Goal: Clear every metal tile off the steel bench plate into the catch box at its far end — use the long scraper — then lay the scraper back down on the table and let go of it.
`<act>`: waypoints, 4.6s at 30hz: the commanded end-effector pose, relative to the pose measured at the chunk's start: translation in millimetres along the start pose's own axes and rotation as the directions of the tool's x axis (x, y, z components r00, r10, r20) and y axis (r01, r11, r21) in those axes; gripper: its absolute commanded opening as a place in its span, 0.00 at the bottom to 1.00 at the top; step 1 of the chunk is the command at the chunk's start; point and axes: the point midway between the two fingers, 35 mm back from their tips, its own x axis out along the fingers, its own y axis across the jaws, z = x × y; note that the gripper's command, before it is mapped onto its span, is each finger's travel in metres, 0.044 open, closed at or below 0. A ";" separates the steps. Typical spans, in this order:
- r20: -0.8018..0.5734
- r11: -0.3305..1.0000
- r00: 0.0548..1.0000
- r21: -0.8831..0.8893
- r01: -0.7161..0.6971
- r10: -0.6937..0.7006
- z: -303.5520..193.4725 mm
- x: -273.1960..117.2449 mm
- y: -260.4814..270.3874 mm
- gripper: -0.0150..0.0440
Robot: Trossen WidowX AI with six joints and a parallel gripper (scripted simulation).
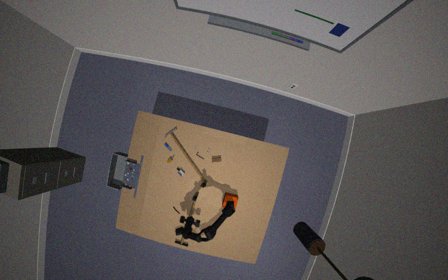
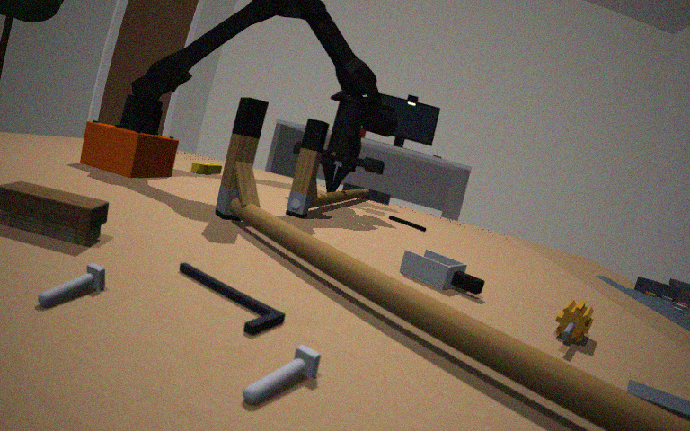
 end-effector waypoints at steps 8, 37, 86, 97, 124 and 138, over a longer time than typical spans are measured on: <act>0.001 1.000 1.000 -0.002 0.004 -0.004 0.1 0.6 -13.7 0.25; 0.001 1.000 1.000 -0.002 0.006 -0.006 -2.7 0.8 -42.6 0.25; 0.001 1.000 1.000 -0.001 0.008 -0.008 -6.1 -102.5 -52.1 0.25; 0.002 0.985 1.000 0.170 0.005 -0.005 4.4 -147.3 -19.6 0.25; 0.002 0.975 1.000 0.220 0.005 -0.005 10.8 -108.9 -21.2 0.25; 0.002 0.971 1.000 0.240 0.005 -0.005 12.2 -72.4 -23.0 0.25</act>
